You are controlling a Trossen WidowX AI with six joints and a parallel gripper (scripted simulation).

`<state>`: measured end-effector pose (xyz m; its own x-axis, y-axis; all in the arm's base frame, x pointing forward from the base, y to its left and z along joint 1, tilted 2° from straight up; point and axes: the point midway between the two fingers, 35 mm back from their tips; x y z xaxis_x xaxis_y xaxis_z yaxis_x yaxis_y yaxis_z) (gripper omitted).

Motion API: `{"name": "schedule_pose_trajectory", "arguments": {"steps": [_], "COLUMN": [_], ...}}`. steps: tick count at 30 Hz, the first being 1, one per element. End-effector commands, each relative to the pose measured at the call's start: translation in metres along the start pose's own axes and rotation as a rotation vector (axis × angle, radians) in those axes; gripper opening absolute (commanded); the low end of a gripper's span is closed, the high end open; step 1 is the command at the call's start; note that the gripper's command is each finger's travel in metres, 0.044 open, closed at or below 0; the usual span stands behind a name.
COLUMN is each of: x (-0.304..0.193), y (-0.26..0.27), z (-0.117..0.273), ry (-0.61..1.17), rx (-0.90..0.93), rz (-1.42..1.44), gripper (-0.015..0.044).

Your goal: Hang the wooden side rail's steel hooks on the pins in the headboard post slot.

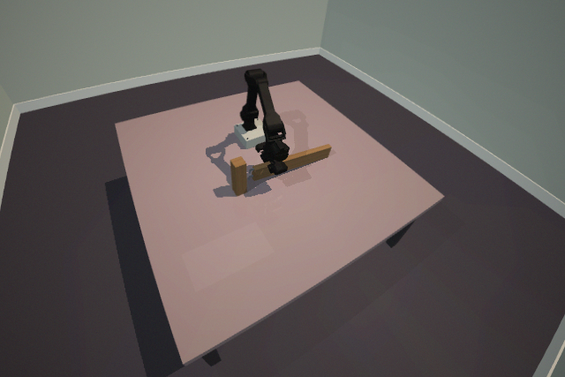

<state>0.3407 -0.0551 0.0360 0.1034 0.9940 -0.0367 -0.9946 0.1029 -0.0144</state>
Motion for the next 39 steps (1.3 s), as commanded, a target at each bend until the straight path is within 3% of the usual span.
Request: {"name": "schedule_pose_trajectory", "arguments": {"steps": [1,39], "x": [-0.0001,-0.0036], "y": [-0.0035,-0.0080], "z": [0.0046,0.0035], "ry": [-0.002,-0.002], "rx": [-0.014,-0.015], "rz": [-0.006,-0.006], "gripper": [0.0000,0.0000]}}
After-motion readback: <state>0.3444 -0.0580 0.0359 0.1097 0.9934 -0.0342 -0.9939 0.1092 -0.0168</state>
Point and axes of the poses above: the point midway between the two fingers, 35 mm back from their tips, its own z axis back along the fingers, its own y axis across the jaws, x = y × z, and after that the axes turned 7 degrees about -z, right-handed
